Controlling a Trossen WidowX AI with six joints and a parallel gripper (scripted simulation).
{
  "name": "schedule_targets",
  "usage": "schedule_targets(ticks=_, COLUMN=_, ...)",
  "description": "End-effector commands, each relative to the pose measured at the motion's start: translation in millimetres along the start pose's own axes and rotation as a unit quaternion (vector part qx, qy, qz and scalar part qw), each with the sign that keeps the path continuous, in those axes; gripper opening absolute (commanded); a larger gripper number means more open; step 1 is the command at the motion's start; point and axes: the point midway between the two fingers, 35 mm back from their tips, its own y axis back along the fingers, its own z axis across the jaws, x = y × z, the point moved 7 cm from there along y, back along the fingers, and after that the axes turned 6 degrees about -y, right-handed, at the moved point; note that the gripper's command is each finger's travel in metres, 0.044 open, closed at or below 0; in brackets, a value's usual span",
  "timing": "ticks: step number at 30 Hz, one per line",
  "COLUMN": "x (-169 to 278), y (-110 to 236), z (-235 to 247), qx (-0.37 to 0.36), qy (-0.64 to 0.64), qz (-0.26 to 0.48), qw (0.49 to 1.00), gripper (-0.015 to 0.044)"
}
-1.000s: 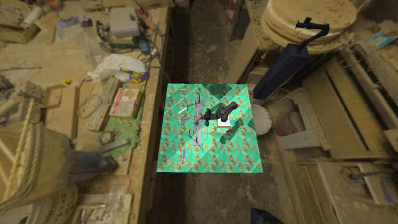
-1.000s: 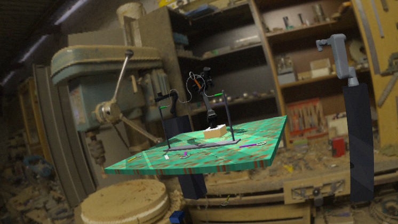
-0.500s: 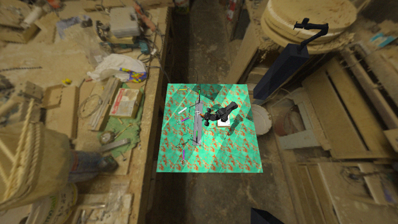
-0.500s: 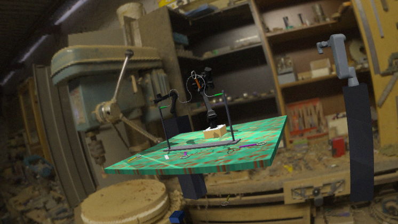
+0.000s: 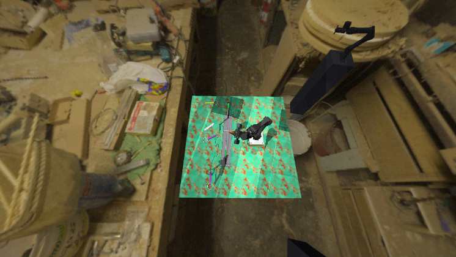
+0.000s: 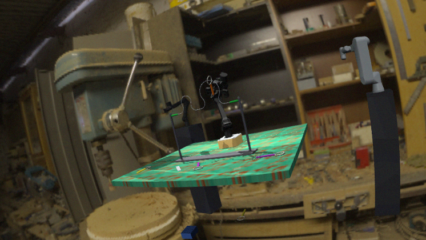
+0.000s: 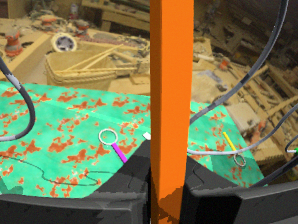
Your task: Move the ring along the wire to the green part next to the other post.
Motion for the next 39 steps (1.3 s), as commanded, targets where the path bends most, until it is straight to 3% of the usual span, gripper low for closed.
schedule_targets(ticks=1, x=0.6, y=-0.9, z=0.2, qx=0.012, qy=0.022, qz=-0.004, qw=1.0, gripper=-0.015)
schedule_targets(ticks=39, x=3.4, y=-3.1, z=-3.4, qx=0.123, qy=0.232, qz=-0.043, qw=0.964, gripper=-0.015)
